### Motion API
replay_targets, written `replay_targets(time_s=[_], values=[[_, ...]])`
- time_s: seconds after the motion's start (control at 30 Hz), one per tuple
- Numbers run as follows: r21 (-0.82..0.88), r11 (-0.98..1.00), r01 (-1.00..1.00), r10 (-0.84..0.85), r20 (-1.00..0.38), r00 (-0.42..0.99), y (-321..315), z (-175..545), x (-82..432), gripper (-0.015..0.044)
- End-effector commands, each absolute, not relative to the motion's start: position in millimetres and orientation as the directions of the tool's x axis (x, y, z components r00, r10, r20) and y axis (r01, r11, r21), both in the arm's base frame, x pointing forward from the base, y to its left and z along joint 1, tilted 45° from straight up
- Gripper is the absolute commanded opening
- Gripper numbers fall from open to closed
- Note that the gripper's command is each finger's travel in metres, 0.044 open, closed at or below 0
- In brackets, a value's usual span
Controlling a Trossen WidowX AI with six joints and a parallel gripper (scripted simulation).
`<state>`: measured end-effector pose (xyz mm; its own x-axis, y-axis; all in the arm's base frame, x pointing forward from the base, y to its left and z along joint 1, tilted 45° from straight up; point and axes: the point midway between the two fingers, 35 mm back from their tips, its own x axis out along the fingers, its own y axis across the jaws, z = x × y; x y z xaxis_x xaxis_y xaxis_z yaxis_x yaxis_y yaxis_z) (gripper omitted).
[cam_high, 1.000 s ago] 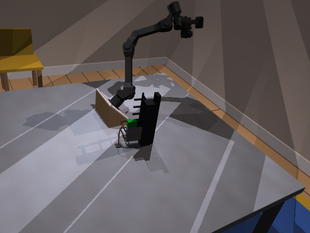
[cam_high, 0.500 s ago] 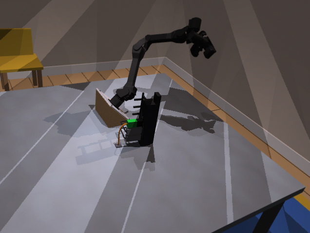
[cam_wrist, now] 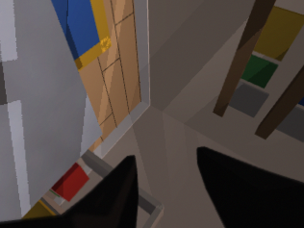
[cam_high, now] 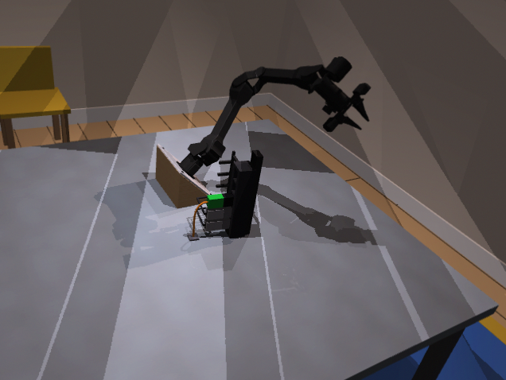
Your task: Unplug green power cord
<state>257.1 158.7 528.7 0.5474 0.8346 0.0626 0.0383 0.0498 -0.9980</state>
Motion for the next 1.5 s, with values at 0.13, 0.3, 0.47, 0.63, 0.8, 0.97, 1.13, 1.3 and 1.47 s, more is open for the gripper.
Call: replay_targets(time_s=[0.13,0.3,0.47,0.63,0.8,0.97,1.13,1.3,1.47], values=[[-0.866,0.236,-0.442,0.724,-0.146,0.674,123,451,334,0.016],[-0.582,0.453,-0.675,0.645,-0.309,0.699,89,388,375,0.016],[-0.196,0.678,-0.708,0.57,-0.468,0.675,50,321,399,0.016],[0.211,0.841,-0.498,0.51,-0.616,0.6,7,250,407,0.016],[0.499,0.86,-0.102,0.481,-0.729,0.488,-33,185,396,0.016],[0.593,0.727,0.344,0.482,-0.799,0.359,-68,127,371,0.016],[0.508,0.503,0.699,0.521,-0.823,0.224,-88,83,339,0.016],[0.094,0.092,0.991,0.641,-0.767,0.013,-98,36,281,0.016],[-0.089,-0.027,0.996,0.689,-0.723,-0.046,-99,25,262,0.016]])
